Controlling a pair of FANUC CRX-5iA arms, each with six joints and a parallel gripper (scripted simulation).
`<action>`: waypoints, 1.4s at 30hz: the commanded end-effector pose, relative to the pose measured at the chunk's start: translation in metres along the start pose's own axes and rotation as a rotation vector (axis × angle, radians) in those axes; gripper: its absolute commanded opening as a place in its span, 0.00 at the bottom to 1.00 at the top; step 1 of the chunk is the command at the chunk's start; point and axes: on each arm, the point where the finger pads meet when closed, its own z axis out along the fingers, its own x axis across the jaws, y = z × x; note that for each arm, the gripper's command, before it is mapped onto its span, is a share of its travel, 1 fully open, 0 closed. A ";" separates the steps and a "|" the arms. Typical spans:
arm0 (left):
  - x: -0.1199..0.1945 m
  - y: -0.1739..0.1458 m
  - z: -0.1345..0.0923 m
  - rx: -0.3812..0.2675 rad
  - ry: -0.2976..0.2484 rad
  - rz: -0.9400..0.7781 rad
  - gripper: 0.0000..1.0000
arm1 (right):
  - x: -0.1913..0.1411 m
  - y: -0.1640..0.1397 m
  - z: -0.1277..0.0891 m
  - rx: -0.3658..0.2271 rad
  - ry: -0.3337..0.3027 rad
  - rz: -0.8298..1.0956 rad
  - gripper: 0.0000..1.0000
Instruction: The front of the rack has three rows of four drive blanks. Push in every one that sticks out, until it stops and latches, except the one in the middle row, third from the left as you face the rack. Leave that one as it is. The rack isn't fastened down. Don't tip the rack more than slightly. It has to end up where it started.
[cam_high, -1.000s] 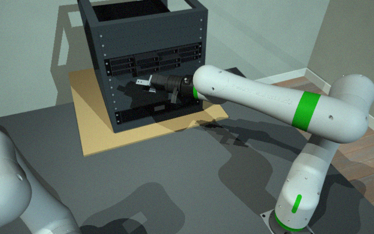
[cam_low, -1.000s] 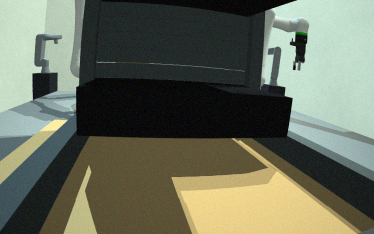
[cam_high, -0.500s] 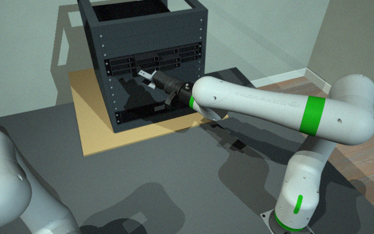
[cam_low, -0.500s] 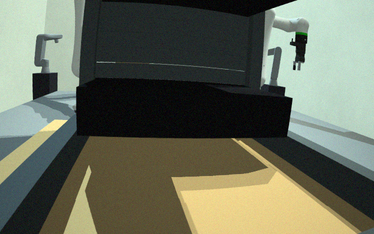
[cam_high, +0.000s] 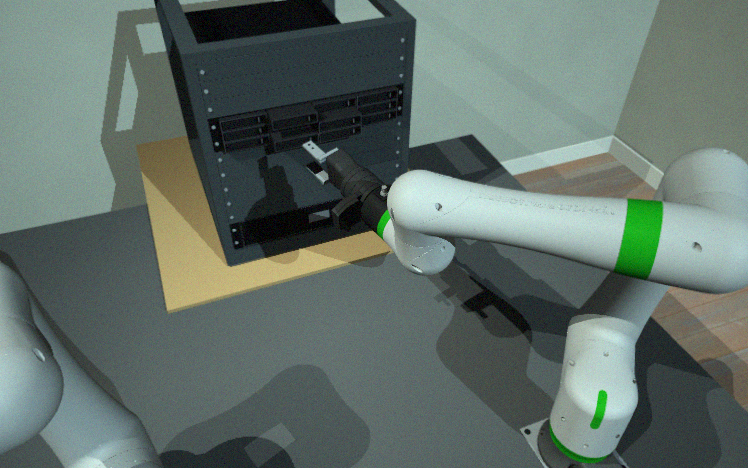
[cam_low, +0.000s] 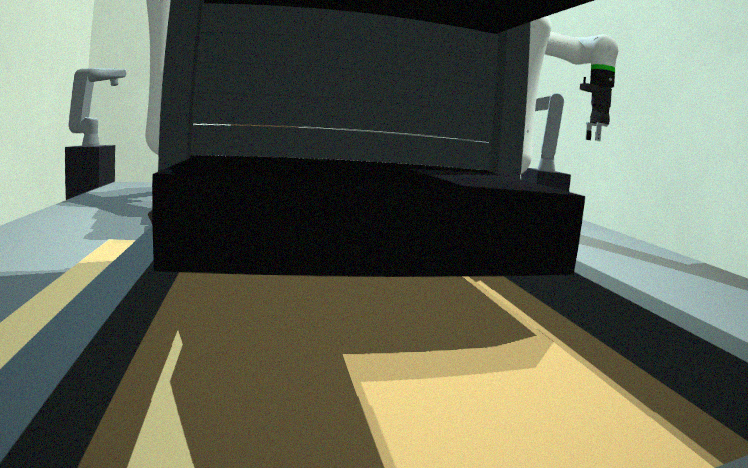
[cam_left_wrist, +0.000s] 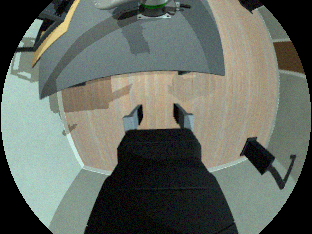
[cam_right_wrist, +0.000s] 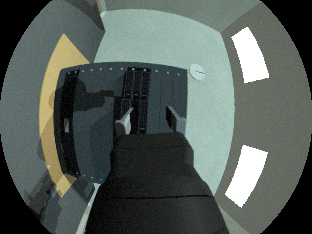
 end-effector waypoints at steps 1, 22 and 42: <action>0.000 0.000 -0.001 -0.002 0.000 0.000 1.00 | -0.006 0.013 -0.012 -0.088 -0.025 0.041 1.00; 0.000 0.000 -0.001 -0.002 0.000 0.000 1.00 | -0.039 0.044 -0.054 -0.265 -0.108 0.115 1.00; 0.000 0.000 -0.001 -0.002 0.000 0.000 1.00 | -0.042 0.046 -0.058 -0.280 -0.116 0.120 1.00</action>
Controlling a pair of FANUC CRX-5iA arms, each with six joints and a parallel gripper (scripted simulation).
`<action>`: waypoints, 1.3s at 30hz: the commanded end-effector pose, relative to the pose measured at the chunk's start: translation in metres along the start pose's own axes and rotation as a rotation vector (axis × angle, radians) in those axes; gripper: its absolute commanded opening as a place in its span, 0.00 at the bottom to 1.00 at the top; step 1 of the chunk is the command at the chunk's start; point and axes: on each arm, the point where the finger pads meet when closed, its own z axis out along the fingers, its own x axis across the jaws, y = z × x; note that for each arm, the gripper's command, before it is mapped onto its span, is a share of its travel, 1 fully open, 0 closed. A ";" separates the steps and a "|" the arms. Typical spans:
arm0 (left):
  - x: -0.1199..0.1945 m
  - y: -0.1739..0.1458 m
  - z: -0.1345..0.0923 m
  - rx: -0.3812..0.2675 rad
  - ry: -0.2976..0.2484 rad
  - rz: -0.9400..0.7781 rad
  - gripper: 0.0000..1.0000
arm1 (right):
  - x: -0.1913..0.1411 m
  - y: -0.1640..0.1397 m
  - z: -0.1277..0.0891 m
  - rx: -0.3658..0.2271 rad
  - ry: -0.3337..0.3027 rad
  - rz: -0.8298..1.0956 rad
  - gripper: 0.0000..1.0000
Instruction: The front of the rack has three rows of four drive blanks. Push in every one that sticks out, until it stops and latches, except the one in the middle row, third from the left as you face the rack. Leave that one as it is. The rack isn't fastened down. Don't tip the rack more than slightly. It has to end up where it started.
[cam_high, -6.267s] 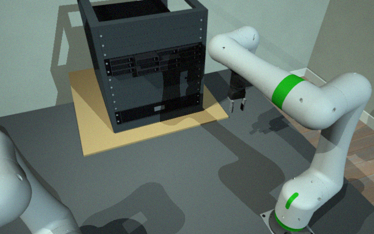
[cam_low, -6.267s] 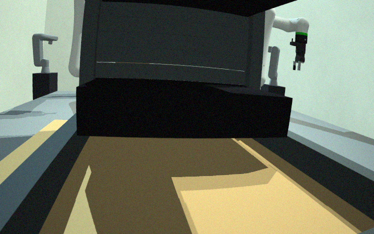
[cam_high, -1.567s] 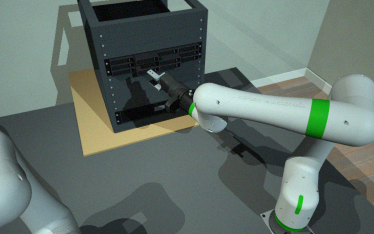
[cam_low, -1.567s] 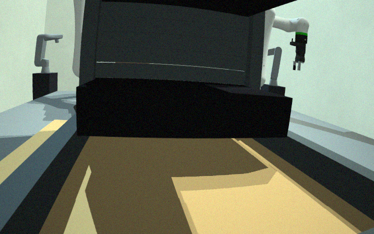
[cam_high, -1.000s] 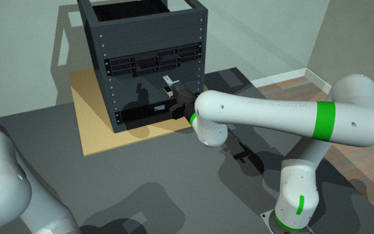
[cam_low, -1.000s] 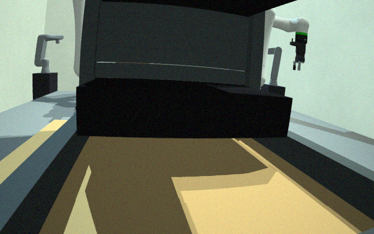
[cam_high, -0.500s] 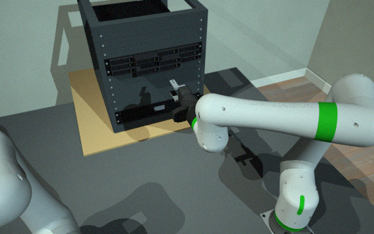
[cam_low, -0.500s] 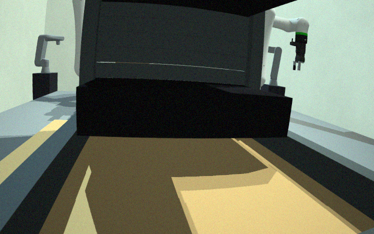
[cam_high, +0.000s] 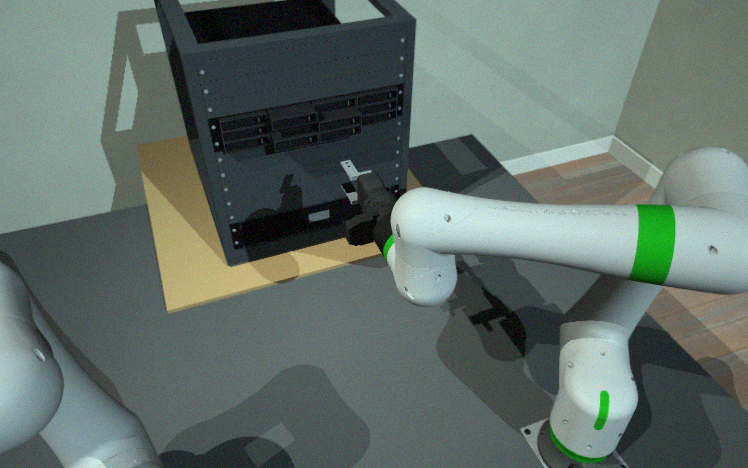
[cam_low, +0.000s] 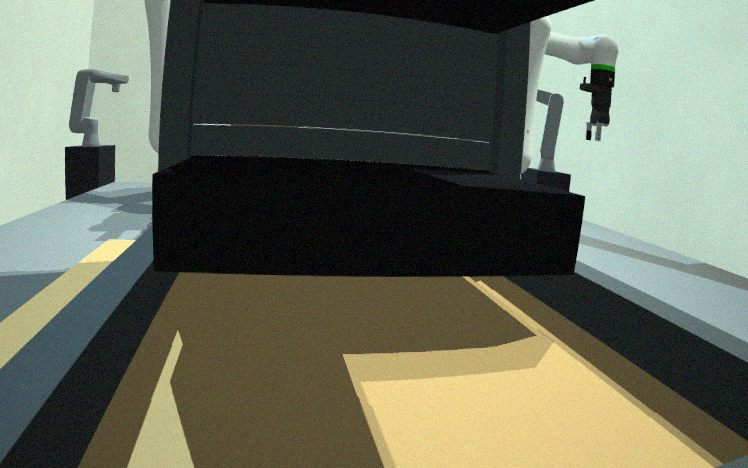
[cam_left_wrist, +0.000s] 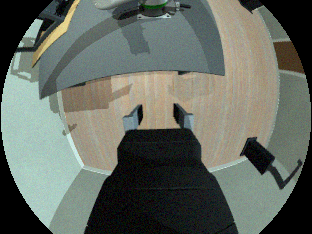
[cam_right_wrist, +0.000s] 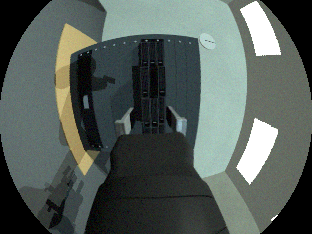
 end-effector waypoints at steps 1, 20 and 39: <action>0.000 0.000 -0.001 -0.002 0.000 0.000 1.00 | 0.001 0.000 0.000 0.000 0.001 0.001 1.00; 0.000 0.000 -0.001 -0.002 0.000 0.000 1.00 | 0.001 0.000 0.000 0.000 0.001 0.001 1.00; 0.000 0.000 -0.001 -0.002 0.000 0.000 1.00 | 0.001 0.004 0.007 0.000 0.008 0.001 1.00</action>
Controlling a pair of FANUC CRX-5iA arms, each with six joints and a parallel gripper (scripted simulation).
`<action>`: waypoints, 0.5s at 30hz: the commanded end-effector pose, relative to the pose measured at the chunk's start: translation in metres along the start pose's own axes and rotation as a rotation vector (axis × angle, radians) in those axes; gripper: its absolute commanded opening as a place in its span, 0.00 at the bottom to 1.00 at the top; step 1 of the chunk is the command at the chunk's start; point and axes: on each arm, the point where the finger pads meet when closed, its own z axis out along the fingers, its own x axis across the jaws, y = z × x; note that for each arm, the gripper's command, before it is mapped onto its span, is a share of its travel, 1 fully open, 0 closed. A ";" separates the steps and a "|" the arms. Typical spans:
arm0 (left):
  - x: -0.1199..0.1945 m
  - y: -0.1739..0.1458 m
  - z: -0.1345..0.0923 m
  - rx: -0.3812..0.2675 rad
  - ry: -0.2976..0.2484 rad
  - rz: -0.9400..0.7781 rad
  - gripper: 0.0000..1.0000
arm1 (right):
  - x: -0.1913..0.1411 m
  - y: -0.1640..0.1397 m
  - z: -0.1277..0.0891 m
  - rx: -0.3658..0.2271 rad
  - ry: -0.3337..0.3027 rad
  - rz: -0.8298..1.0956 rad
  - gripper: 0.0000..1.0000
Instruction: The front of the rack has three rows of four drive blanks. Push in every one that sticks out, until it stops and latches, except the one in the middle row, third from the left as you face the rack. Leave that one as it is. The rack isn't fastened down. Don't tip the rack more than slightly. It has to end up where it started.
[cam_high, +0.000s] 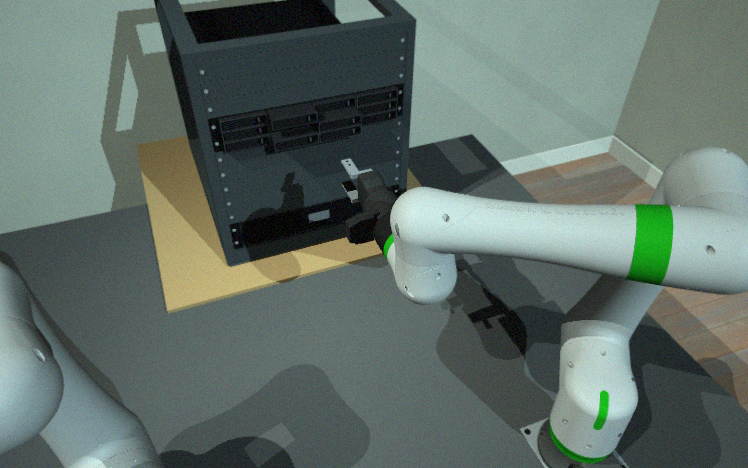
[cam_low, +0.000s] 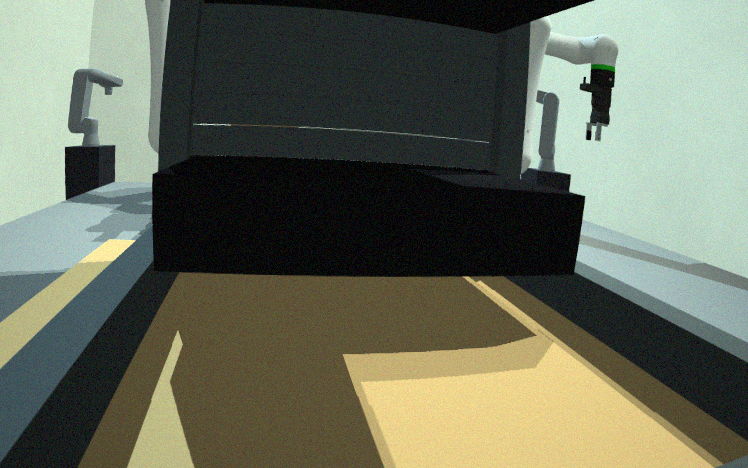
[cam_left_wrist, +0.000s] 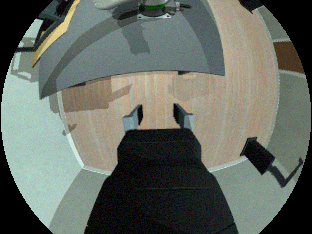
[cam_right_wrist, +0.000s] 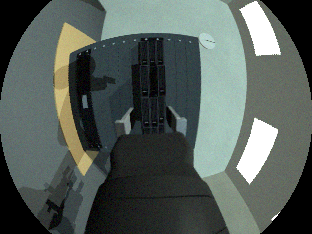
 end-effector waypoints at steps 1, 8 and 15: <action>0.000 0.000 -0.001 -0.002 0.000 0.000 1.00 | 0.001 0.002 0.004 0.000 0.002 0.001 1.00; 0.000 0.000 -0.001 -0.002 0.000 0.000 1.00 | -0.001 0.014 0.027 0.000 0.002 0.001 1.00; 0.000 0.000 -0.001 -0.002 0.000 0.000 1.00 | -0.003 0.032 0.062 0.000 0.002 0.001 1.00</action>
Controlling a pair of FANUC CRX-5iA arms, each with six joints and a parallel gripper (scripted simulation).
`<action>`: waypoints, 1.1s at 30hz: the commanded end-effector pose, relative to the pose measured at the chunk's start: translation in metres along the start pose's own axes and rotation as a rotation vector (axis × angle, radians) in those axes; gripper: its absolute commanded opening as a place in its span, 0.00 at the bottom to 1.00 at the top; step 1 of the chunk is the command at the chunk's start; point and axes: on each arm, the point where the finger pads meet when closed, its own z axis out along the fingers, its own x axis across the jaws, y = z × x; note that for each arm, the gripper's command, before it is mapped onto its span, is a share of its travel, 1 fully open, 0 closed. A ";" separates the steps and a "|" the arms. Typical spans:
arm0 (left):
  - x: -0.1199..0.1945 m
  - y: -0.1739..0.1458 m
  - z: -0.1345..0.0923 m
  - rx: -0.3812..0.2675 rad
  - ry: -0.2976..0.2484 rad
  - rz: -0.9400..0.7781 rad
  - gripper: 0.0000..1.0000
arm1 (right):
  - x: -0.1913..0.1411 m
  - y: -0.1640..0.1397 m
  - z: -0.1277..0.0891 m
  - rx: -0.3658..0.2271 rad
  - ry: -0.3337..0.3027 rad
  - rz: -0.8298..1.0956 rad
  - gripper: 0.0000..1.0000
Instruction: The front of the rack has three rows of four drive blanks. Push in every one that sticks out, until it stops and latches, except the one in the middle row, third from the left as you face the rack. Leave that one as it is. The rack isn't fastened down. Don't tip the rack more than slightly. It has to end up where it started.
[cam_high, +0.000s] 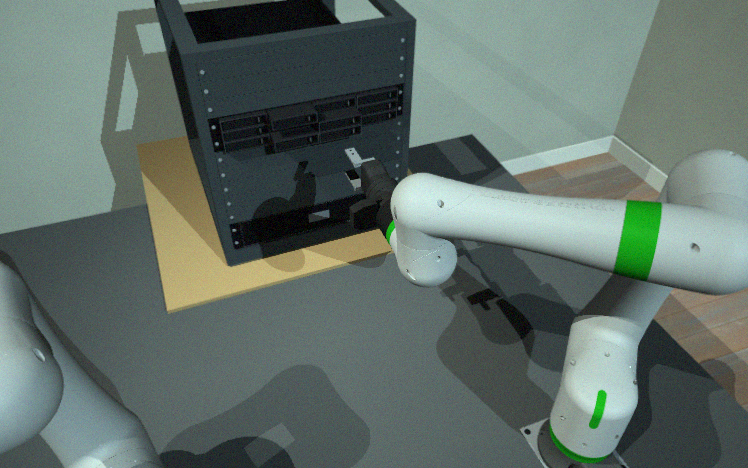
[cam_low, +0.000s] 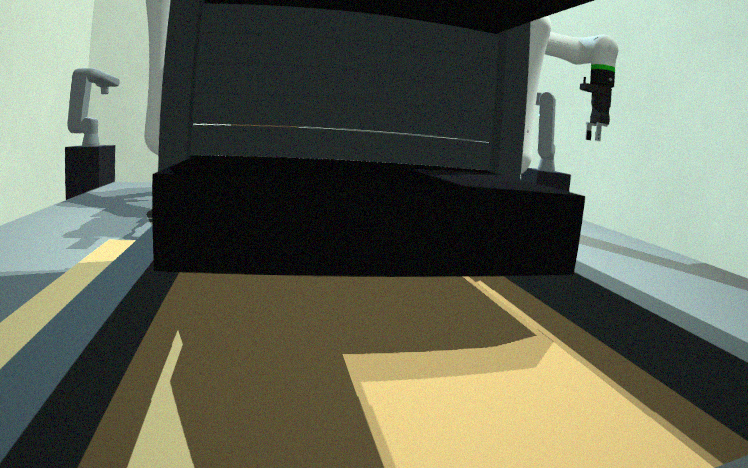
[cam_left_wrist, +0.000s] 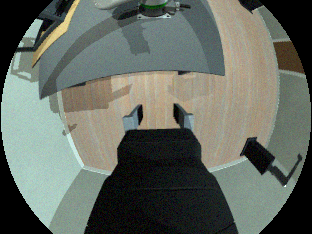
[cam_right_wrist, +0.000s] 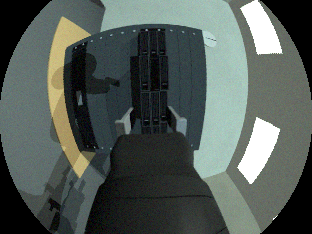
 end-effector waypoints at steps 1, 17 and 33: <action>0.000 0.000 -0.001 -0.002 0.000 0.000 1.00 | 0.000 0.009 0.021 0.002 0.002 0.001 1.00; 0.000 0.000 -0.001 -0.002 0.000 0.000 1.00 | -0.005 0.043 0.084 0.002 0.002 0.001 1.00; 0.000 0.000 -0.001 -0.002 0.000 0.000 1.00 | -0.005 0.045 0.089 0.002 0.002 0.001 1.00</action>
